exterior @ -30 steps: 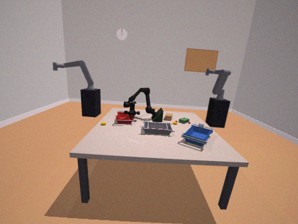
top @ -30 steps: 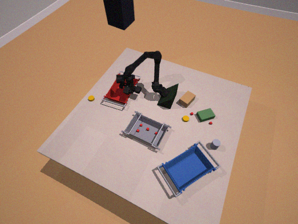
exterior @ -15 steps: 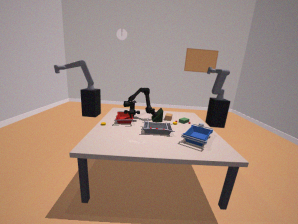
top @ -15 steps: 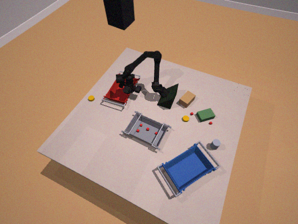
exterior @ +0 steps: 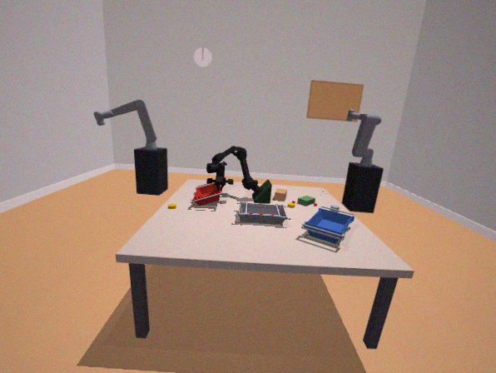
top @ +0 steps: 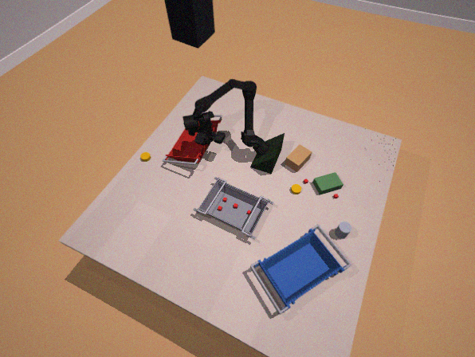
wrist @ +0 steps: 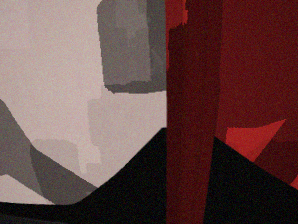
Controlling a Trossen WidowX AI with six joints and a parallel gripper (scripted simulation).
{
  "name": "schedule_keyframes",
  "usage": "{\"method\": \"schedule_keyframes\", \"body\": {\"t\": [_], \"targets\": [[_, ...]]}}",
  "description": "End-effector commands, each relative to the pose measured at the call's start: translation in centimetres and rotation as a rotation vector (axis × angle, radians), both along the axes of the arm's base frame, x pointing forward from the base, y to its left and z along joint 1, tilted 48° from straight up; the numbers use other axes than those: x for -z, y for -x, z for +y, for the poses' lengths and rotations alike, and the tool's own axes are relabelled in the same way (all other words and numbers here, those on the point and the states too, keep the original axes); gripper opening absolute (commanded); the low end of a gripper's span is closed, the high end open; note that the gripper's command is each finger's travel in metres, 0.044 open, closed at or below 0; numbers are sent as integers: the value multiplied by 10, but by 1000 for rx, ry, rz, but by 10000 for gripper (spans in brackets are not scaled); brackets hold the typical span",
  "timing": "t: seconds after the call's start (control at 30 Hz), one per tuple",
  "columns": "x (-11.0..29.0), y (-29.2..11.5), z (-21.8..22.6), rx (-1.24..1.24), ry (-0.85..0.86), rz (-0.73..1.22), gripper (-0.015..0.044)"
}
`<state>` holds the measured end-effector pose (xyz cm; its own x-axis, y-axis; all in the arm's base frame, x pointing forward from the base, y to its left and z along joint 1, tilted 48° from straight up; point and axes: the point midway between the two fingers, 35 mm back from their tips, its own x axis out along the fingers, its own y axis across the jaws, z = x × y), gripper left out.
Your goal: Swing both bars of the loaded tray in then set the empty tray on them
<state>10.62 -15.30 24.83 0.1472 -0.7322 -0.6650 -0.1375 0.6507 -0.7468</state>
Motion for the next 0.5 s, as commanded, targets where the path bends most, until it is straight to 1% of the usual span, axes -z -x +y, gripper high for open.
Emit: {"method": "schedule_keyframes", "body": {"t": [0.0, 0.27, 0.47], "targets": [[-3, 2, 8, -2, -12, 10, 0], [-18, 9, 20, -7, 3, 10, 0], [-26, 8, 21, -8, 5, 9, 0]]}}
